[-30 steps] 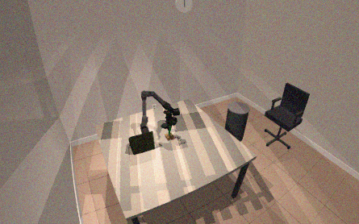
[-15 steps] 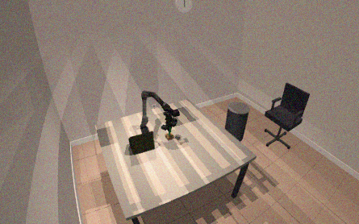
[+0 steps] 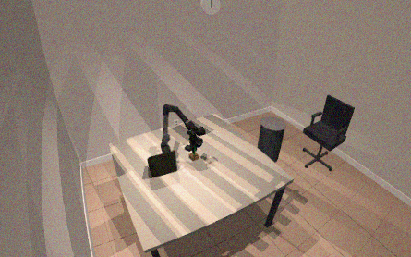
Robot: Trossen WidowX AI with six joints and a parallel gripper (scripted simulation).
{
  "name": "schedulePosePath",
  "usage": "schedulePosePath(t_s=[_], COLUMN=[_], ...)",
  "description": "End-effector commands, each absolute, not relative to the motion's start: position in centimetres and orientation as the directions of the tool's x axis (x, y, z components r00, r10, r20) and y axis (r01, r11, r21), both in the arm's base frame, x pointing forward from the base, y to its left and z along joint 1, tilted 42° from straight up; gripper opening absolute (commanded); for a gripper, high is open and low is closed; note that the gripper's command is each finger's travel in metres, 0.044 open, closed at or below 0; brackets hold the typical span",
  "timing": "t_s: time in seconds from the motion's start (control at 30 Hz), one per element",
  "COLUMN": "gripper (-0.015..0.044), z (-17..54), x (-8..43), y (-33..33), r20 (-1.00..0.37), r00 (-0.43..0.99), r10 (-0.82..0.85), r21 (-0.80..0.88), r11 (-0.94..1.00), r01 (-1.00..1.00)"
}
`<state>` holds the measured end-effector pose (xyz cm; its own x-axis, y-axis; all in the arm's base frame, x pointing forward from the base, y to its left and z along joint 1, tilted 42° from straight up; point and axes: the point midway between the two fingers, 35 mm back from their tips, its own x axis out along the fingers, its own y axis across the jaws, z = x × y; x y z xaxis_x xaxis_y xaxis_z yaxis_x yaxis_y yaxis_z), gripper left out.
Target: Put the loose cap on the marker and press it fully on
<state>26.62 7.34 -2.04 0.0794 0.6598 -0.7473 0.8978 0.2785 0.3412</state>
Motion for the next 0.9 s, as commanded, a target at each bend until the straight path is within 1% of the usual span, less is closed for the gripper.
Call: schedulePosePath(t_s=[0.0,0.53,0.87], gripper=[0.0,0.0,0.0262], z=[-3.54,-3.86,-3.85], x=[26.47,26.64,26.64], y=[8.95,9.2,9.12], r20=[-0.741,-0.74,-0.744], r00=[0.045,0.045,0.045], r10=[0.671,0.671,0.667], r21=[0.333,0.333,0.334], r11=[0.308,0.308,0.312], r01=[0.891,0.891,0.89])
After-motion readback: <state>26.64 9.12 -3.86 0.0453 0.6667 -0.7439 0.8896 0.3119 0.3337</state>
